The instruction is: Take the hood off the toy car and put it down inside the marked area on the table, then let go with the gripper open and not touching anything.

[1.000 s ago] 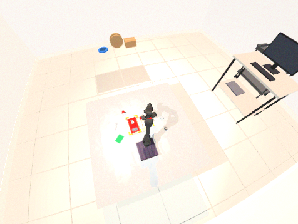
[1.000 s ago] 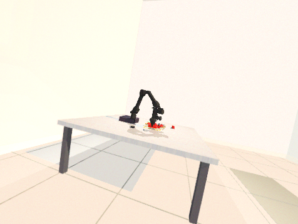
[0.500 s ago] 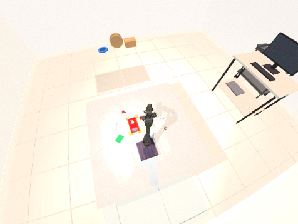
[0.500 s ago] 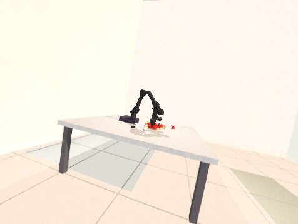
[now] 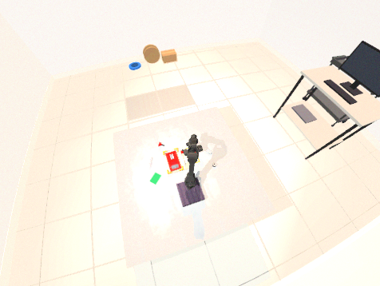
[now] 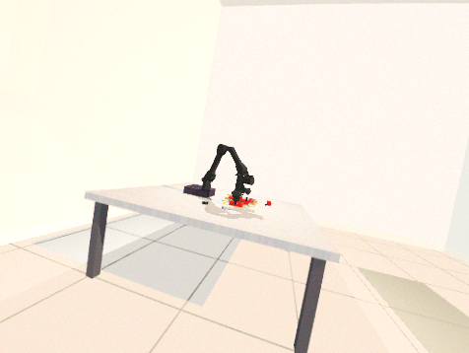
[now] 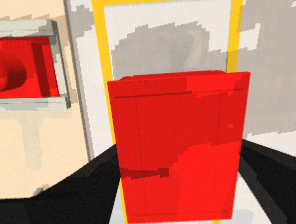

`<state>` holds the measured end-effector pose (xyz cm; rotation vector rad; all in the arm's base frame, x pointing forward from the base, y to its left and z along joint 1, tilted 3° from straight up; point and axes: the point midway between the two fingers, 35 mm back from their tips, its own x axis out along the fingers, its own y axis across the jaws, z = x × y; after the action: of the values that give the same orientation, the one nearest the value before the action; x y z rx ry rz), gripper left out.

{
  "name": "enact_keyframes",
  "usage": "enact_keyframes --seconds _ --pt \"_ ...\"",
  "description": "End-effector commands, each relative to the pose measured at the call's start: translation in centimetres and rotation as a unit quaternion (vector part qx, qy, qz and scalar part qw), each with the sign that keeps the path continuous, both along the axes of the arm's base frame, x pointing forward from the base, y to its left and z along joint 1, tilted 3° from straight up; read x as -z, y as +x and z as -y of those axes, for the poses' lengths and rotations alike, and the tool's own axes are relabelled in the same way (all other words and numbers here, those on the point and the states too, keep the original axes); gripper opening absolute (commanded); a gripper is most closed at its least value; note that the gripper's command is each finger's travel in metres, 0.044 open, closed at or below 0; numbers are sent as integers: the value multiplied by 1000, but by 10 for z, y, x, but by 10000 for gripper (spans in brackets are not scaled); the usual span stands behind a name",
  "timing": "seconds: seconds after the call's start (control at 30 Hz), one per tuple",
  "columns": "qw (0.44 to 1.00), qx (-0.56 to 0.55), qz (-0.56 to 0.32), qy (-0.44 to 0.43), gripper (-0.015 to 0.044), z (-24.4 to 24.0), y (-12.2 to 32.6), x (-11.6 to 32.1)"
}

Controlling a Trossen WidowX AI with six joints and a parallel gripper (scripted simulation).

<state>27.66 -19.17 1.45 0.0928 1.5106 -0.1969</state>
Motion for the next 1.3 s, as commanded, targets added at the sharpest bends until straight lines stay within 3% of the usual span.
enact_keyframes --seconds 0.0,0.47,0.8,1.27 --pt "1000 0 0 0 79 0 0 0" --pt "1000 0 0 0 440 0 0 -2" --pt "1000 0 -2 1 440 -5 -2 -72" --pt "1000 0 -2 1 440 -5 -3 -73"
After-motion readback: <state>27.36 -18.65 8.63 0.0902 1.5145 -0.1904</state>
